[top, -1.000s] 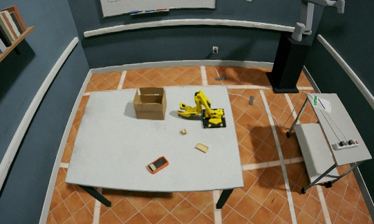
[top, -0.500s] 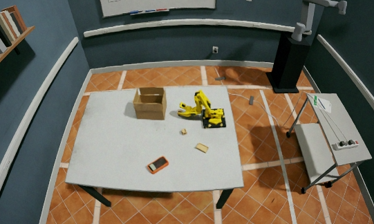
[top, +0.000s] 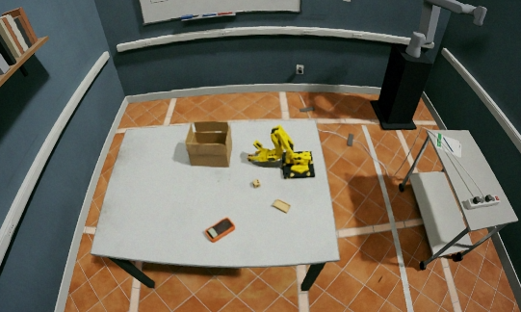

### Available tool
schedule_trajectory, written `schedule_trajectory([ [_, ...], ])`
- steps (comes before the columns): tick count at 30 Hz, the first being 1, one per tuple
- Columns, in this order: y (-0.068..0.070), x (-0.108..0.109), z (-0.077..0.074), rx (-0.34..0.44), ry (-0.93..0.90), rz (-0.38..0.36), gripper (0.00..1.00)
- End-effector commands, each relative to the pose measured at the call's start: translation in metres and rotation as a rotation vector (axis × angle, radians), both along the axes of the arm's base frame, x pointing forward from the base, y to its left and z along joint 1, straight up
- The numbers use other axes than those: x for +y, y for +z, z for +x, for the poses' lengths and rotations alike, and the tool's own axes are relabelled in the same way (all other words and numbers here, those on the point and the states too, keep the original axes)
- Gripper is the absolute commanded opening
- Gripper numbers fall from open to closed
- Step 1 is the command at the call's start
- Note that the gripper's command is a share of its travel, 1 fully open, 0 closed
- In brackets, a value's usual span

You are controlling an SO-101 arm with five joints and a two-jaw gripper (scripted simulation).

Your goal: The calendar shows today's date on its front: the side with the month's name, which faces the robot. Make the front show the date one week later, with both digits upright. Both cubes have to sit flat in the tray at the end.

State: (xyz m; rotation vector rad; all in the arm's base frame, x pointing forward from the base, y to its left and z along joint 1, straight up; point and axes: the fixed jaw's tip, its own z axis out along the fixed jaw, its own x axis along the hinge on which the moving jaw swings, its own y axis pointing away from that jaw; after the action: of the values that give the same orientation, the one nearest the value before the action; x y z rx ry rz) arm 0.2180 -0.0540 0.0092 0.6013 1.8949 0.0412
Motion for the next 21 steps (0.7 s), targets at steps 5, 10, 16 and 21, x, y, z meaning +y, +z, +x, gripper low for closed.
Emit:
schedule_trajectory([
  [5, 0.0093, 0.0026, -0.0089, -0.099, -0.130, 0.297, 0.36],
  [10, 0.0092, 0.0030, -0.0091, -0.095, -0.133, 0.306, 0.36],
  [16, 0.0089, 0.0030, -0.0087, -0.092, -0.134, 0.306, 0.36],
  [21, 0.0089, 0.0030, -0.0087, -0.092, -0.134, 0.306, 0.36],
])
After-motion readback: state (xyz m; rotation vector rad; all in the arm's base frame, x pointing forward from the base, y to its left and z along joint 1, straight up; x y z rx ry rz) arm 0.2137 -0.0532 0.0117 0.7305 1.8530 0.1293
